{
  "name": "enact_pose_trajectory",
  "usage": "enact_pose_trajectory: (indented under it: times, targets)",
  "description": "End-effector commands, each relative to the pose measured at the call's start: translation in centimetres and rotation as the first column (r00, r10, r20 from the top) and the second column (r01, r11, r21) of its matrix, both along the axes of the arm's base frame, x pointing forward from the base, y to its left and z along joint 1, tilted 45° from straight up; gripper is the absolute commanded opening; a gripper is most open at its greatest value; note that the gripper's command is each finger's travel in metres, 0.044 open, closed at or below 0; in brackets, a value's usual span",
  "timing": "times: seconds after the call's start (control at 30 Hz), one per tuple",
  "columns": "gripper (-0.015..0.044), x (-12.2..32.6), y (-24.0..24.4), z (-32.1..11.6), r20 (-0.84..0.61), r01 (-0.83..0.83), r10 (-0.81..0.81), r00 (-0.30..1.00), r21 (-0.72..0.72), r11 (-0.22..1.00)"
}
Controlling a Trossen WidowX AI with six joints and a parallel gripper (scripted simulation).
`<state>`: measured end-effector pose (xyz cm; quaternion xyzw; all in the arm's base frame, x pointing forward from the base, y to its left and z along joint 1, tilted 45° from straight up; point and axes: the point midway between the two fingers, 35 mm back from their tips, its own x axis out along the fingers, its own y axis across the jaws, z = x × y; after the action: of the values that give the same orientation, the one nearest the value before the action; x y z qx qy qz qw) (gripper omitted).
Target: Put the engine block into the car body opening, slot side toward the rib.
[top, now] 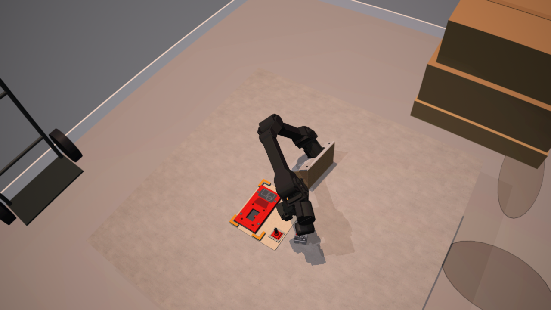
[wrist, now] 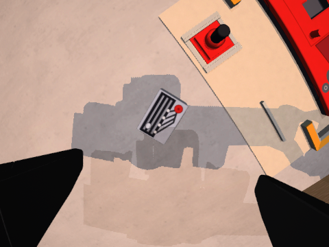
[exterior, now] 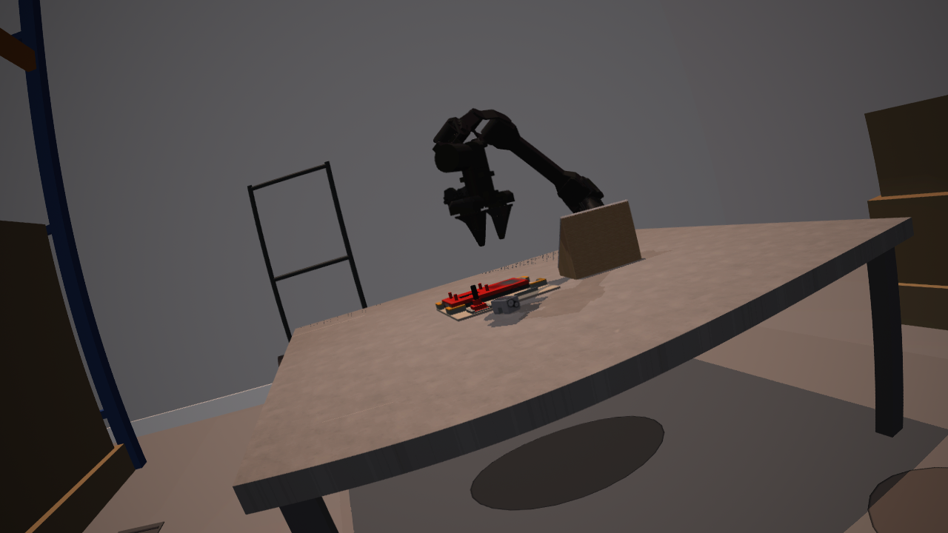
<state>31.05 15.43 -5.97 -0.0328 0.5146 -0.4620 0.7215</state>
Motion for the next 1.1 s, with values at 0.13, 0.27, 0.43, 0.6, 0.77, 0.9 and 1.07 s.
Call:
enact_pose_trajectory:
  times: [0.13,0.27,0.43,0.6,0.77,0.9,1.07]
  targets:
    - [0.0440,1.0,-0.3,-1.4,0.169,0.211,-0.213,0.962,0.030,0.977]
    - [0.0440,1.4,-0.4,-1.9,0.239,0.294,-0.297,0.924,0.053,0.954]
    - [0.0440,1.3,-0.4,-1.9,0.242,0.297,-0.302,0.922,0.054,0.953]
    - [0.0440,1.5,-4.5,-6.1,0.244,0.297,-0.301,0.922,0.053,0.953]
    - [0.0440,1.4,-5.4,-6.9,0.244,0.297,-0.301,0.922,0.051,0.953]
    - [0.0440,1.1,-6.1,-7.3,0.244,0.297,-0.301,0.922,0.051,0.953]
    - [0.0440,1.1,-6.6,-7.8,0.245,0.297,-0.301,0.922,0.051,0.953]
